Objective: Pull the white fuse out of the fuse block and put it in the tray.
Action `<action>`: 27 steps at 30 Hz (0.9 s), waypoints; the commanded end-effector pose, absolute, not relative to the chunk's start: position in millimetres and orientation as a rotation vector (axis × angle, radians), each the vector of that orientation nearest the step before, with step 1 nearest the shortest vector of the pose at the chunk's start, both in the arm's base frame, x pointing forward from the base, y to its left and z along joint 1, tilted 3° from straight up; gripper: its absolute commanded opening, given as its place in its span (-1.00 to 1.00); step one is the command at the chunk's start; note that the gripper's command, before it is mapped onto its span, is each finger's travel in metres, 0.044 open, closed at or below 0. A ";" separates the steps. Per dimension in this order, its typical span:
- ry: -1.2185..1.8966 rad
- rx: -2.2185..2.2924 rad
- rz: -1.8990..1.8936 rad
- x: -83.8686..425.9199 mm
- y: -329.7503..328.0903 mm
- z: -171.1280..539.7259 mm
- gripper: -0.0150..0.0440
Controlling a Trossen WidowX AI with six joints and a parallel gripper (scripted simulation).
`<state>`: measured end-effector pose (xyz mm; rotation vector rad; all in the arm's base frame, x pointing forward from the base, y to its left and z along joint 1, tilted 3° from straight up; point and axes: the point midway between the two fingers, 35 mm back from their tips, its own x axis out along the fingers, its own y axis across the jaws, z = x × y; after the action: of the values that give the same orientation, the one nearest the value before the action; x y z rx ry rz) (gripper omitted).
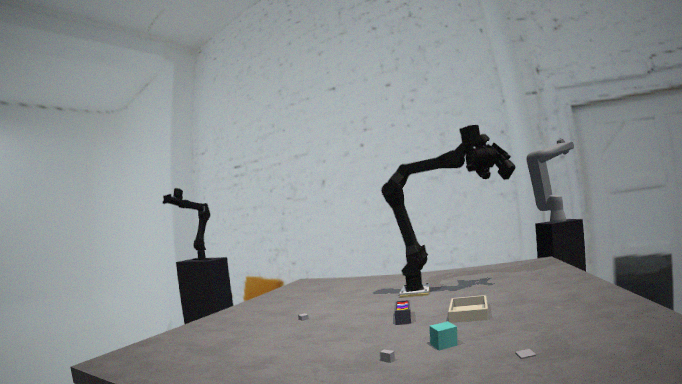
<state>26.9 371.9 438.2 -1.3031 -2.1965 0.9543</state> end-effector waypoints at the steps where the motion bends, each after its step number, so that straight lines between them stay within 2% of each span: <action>1: -1.940 -1.409 1.096 72.4 375.6 414.2 -0.29; 8: -1.374 -1.633 1.248 179.0 356.5 355.0 -0.29; 15: -0.781 -1.732 1.312 267.4 297.8 292.5 -0.29; 21: -0.267 -1.725 1.308 319.5 221.8 239.1 -0.29; 27: 0.229 -1.638 1.263 341.6 132.4 190.2 -0.29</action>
<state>336.8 168.8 210.7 -1.6865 0.0269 1.2820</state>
